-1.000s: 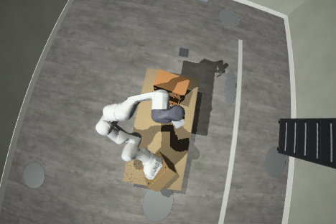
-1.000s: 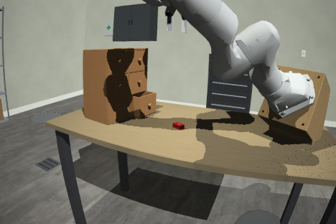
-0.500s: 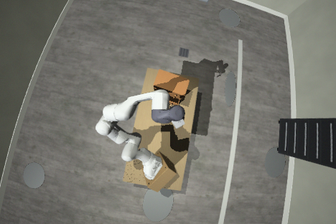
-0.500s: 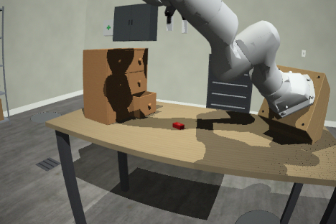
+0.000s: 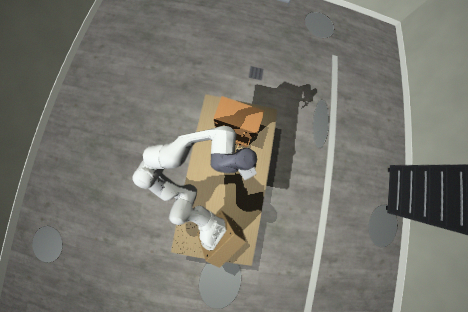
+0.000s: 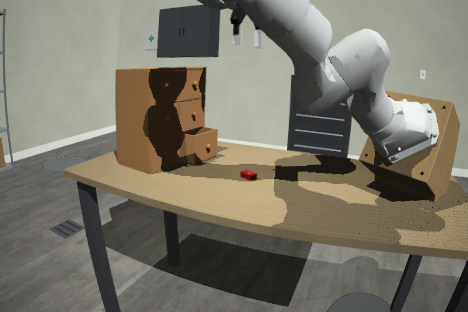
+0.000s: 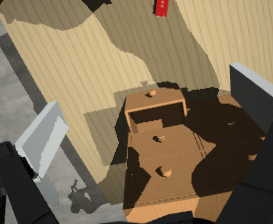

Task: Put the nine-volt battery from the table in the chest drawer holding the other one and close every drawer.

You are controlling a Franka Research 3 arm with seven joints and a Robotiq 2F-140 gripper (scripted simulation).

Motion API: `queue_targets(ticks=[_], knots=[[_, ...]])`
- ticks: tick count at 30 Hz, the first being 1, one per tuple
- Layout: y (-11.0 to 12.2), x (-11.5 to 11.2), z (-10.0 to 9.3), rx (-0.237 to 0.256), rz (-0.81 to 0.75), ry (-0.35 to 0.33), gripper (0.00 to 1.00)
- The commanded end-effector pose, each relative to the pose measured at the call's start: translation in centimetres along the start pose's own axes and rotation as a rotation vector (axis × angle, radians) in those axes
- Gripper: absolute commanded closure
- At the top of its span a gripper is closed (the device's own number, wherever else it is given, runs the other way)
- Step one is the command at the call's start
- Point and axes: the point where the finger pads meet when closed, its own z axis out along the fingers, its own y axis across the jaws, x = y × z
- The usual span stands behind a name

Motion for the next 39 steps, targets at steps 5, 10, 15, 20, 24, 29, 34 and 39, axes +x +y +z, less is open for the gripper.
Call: queue_targets(ticks=[5, 10, 15, 20, 24, 29, 34, 39], knots=[[-0.2, 2.6, 4.1, 0.004, -0.006, 0.000, 0.00], [-0.2, 4.5, 7.0, 0.003, -0.005, 0.000, 0.00], [-0.2, 7.7, 12.0, 0.002, -0.002, -0.001, 0.00], [-0.3, 9.7, 15.2, 0.001, -0.001, -0.001, 0.00], [-0.3, 10.1, 15.7, 0.001, -0.001, -0.001, 0.00], [-0.3, 10.2, 15.9, 0.001, -0.001, -0.002, 0.00], [-0.3, 9.9, 16.2, 0.001, -0.001, -0.024, 0.00], [-0.3, 8.9, 17.1, 0.001, -0.001, -0.096, 0.00]])
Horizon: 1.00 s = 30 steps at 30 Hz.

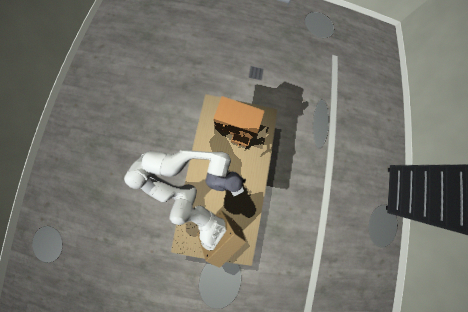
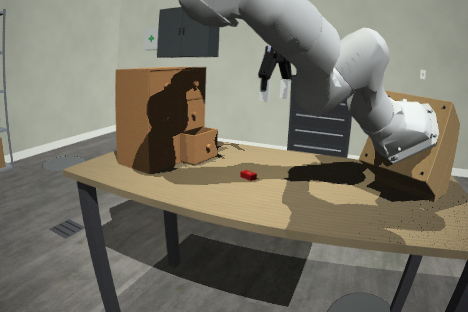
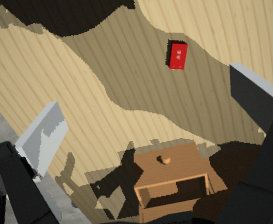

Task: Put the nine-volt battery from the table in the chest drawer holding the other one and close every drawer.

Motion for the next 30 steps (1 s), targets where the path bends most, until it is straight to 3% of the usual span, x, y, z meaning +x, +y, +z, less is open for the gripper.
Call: queue_targets(ticks=[1, 6, 17, 19, 25, 30], knots=[[-0.3, -0.8, 0.4, 0.011, -0.028, -0.047, 0.00], [-0.3, -2.0, 1.6, 0.009, -0.029, -0.143, 0.00], [-0.2, -6.2, 6.2, 0.004, -0.030, -0.485, 0.00], [-0.2, -6.2, 6.2, 0.004, -0.030, -0.485, 0.00], [-0.2, -7.9, 8.1, 0.002, -0.031, -0.624, 0.00], [-0.2, -8.8, 9.1, 0.001, -0.031, -0.698, 0.00]])
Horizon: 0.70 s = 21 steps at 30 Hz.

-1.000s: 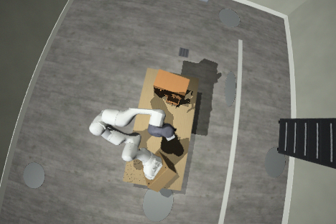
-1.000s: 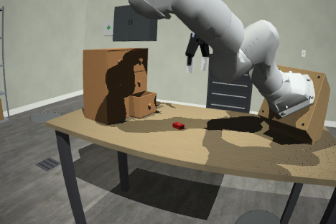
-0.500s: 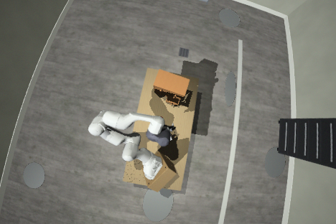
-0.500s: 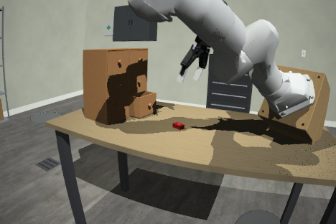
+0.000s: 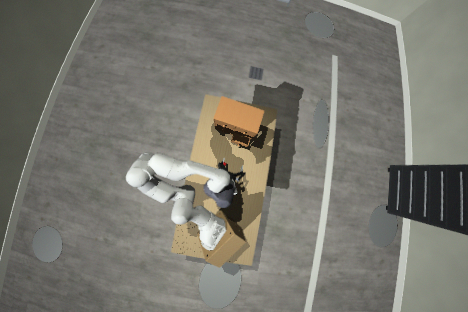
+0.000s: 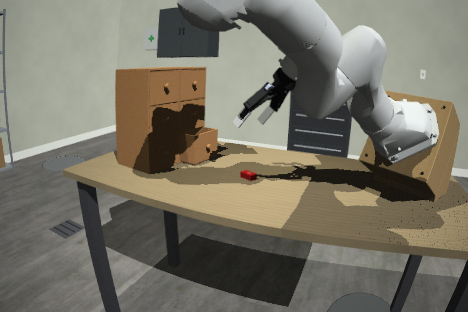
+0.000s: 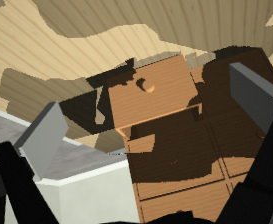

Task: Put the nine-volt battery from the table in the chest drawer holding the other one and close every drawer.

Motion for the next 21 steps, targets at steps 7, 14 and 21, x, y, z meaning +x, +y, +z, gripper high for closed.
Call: queue_targets(ticks=[7, 14, 21], knots=[[-0.41, -1.14, 1.47, 0.003, -0.106, -0.117, 0.00], [-0.42, -1.16, 1.57, 0.003, -0.106, -0.123, 1.00], [-0.42, -1.16, 1.57, 0.003, -0.106, -0.123, 1.00]])
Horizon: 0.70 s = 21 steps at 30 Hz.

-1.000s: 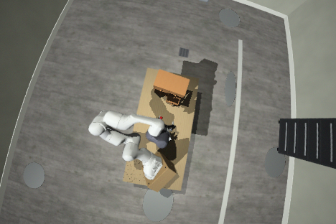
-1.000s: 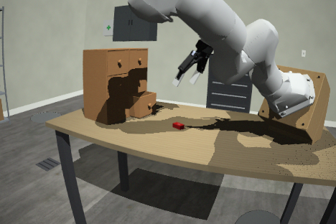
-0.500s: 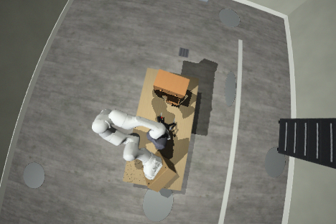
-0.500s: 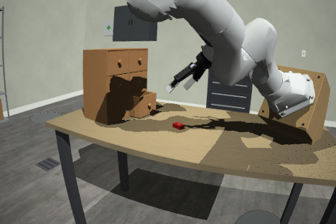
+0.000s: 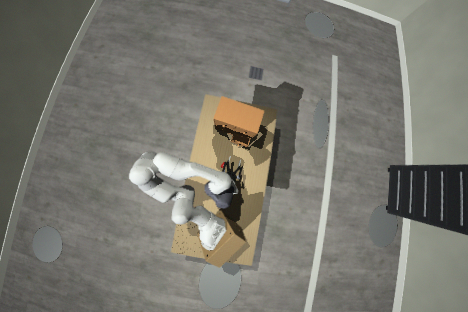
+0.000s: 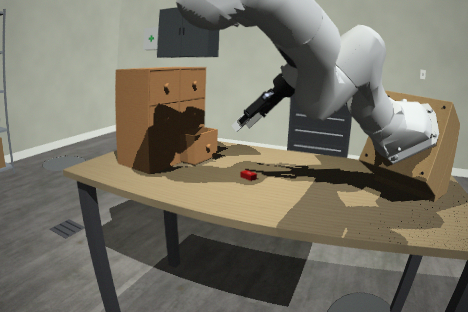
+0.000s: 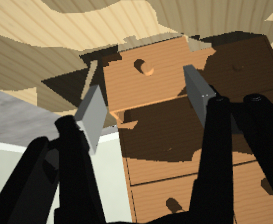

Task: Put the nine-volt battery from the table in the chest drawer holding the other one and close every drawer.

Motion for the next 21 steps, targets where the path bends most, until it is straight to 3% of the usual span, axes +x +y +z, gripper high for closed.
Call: queue_targets(ticks=[1, 21], knots=[[0.16, 0.00, 0.10, -0.006, -0.030, -0.004, 1.00], [0.16, 0.08, 0.81, -0.006, -0.030, -0.004, 1.00]])
